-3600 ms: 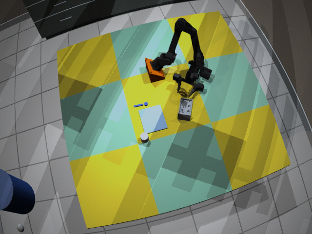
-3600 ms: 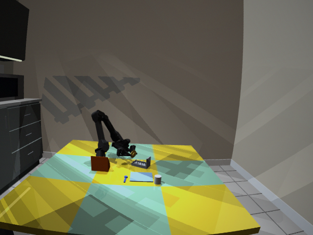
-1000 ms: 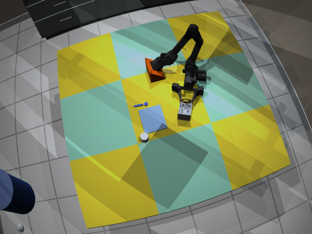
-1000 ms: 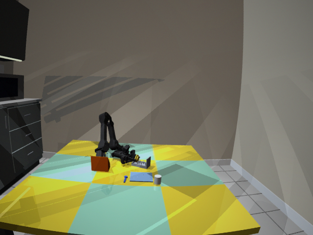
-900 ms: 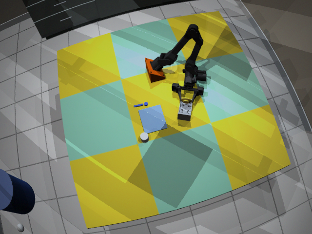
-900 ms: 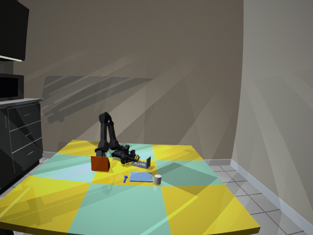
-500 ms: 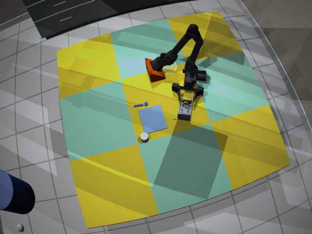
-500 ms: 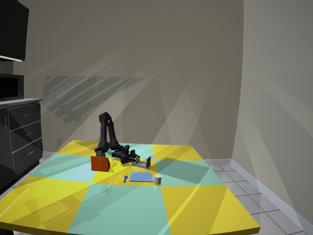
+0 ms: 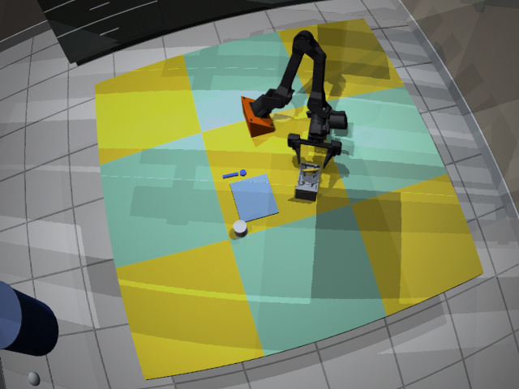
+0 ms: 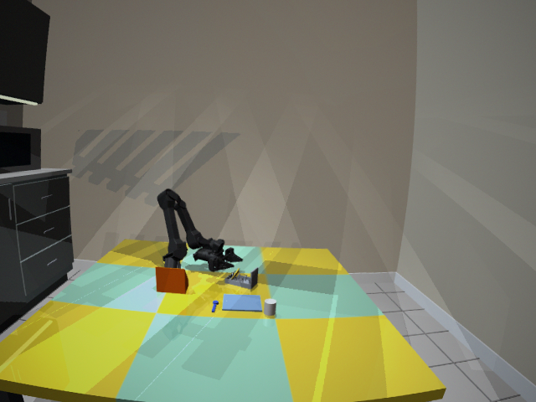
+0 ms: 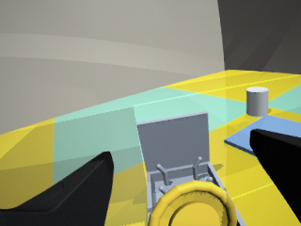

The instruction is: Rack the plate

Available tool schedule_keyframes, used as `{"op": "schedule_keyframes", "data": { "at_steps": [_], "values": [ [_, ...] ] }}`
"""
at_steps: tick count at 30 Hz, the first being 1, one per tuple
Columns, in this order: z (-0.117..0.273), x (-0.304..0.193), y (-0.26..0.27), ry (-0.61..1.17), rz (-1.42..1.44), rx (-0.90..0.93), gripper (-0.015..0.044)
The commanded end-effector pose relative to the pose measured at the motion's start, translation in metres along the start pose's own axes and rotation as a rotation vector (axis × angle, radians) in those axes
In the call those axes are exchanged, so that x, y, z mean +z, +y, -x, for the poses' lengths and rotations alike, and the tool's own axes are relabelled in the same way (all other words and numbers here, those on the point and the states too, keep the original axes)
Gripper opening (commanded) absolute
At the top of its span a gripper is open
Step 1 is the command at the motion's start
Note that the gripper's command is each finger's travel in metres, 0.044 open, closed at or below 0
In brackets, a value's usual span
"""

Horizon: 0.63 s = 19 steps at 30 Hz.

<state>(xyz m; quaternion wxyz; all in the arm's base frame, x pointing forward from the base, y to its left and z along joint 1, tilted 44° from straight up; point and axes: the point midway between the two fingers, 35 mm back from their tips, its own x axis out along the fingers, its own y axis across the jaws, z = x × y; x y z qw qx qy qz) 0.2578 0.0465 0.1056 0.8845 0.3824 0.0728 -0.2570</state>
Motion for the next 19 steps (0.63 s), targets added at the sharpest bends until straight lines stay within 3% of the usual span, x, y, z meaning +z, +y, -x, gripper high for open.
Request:
{"op": "schedule_keyframes", "data": {
  "at_steps": [1, 6, 19],
  "values": [
    [-0.001, 0.032, 0.002, 0.001, 0.004, 0.002, 0.04],
    [0.001, 0.073, 0.002, -0.017, 0.018, 0.021, 0.04],
    [-0.018, 0.074, -0.012, 0.08, 0.26, -0.106, 0.04]
  ]
}}
